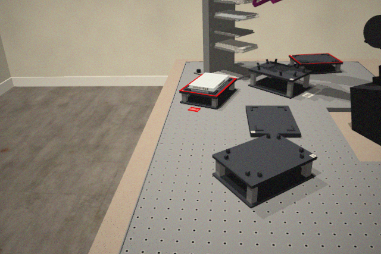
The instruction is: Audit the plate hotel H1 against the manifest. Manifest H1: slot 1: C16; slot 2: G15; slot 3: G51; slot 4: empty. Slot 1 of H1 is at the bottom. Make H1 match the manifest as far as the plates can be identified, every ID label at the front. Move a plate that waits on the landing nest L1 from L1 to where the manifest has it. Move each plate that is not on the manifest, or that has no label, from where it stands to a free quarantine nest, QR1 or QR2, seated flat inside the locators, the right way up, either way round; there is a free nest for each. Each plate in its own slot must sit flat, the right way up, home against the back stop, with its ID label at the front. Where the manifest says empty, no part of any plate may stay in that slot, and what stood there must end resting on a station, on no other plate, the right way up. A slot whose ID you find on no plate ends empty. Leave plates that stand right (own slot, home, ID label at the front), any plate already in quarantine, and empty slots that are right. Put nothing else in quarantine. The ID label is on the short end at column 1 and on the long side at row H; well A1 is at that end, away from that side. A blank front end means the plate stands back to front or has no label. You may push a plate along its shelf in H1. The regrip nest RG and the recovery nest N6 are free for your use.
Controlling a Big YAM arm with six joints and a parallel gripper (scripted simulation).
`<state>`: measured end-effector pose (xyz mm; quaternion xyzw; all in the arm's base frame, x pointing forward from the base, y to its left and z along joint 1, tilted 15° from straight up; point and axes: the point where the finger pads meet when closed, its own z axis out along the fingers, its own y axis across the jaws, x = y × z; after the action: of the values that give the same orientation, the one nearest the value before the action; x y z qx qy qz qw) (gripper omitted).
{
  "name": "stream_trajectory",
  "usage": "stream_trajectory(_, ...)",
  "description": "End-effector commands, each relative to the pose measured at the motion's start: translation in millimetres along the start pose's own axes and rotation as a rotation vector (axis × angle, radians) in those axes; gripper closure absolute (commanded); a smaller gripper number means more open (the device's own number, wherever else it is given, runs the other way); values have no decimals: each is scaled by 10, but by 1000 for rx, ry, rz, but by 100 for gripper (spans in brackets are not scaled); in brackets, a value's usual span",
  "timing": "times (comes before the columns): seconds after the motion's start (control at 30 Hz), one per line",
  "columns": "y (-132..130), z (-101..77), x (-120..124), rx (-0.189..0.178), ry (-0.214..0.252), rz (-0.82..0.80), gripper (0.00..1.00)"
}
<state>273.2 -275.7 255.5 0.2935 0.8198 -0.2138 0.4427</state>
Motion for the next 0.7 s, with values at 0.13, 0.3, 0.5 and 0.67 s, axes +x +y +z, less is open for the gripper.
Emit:
stream_trajectory(0.13,5,-30,-569,-1,-96,6,0)
stream_trajectory(0.3,6,-1,-597,-1,-95,6,0)
stream_trajectory(0.5,7,58,-653,-1,-95,6,0)
stream_trajectory(0.67,9,107,-700,-2,-95,6,0)
